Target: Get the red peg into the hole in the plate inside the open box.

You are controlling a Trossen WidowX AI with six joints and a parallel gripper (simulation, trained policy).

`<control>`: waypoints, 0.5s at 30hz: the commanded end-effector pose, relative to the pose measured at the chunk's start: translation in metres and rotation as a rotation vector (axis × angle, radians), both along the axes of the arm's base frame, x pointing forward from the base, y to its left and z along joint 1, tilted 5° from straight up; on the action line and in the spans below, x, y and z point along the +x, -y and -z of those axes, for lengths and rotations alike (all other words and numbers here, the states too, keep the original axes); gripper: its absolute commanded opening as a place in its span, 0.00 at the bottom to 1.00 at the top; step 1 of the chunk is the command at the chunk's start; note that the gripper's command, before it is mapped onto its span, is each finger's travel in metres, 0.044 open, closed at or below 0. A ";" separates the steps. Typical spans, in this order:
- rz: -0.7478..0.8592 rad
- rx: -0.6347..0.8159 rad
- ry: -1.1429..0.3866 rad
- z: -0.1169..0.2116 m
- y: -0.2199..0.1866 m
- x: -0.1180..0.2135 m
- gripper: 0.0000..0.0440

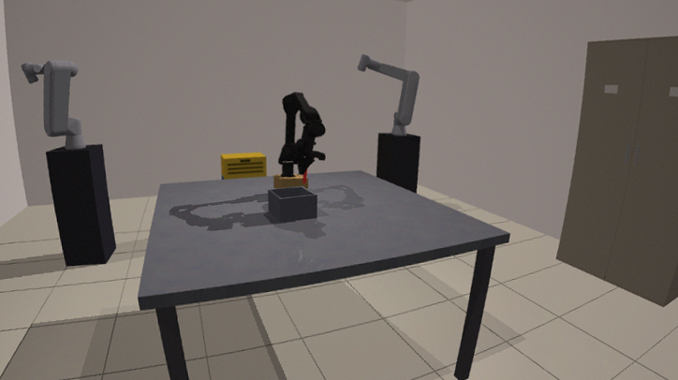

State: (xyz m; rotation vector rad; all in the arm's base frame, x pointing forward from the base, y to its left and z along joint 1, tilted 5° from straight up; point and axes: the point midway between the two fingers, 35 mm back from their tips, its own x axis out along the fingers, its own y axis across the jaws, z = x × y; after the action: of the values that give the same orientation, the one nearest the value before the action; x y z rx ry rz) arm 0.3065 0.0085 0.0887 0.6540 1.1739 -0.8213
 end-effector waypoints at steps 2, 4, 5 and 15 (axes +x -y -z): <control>0.029 0.008 -0.003 0.005 0.017 0.010 0.00; 0.044 0.011 -0.003 0.007 0.024 0.014 0.00; 0.051 0.013 -0.003 0.009 0.028 0.016 0.00; 0.111 0.046 -0.023 0.028 0.057 0.030 0.02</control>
State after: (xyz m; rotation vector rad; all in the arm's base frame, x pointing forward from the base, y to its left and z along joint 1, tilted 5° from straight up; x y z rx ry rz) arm 0.3326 -0.0427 0.0681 0.7431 1.1738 -0.8959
